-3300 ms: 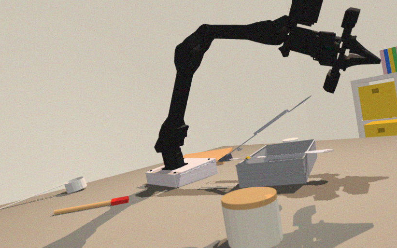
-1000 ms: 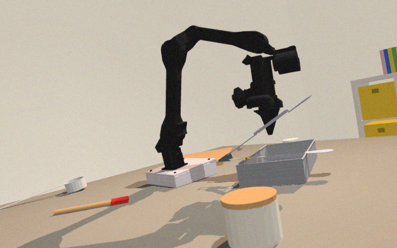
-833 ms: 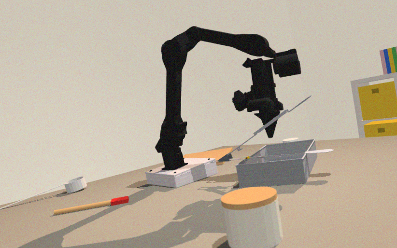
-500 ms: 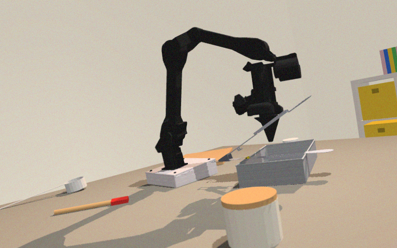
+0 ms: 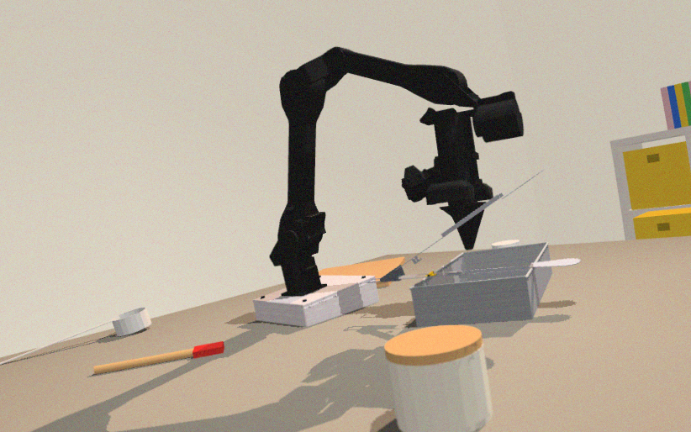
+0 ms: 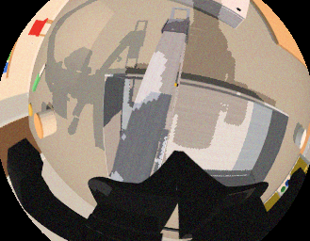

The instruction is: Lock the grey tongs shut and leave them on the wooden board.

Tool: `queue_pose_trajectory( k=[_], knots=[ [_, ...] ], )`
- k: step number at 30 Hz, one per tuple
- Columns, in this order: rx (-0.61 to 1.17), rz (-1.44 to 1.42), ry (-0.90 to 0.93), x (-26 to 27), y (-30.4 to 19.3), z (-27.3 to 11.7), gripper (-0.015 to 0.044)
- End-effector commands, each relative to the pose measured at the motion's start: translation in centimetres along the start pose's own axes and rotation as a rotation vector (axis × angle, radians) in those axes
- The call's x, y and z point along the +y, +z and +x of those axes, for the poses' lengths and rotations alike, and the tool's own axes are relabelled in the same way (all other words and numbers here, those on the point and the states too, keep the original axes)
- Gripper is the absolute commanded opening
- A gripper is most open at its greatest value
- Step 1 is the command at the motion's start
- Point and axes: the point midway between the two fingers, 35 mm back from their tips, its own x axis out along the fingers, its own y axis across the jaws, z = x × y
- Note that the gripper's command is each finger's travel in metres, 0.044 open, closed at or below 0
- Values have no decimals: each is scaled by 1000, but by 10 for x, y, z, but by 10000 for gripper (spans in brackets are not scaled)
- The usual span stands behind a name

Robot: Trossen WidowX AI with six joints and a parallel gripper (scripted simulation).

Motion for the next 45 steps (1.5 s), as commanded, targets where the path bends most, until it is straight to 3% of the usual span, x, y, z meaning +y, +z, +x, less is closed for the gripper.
queue_pose_trajectory(
  k=[1,45],
  knots=[
    [4,8,-10,8,-1,0,-150],
    [13,76,-56,71,7,5,-150]
  ],
)
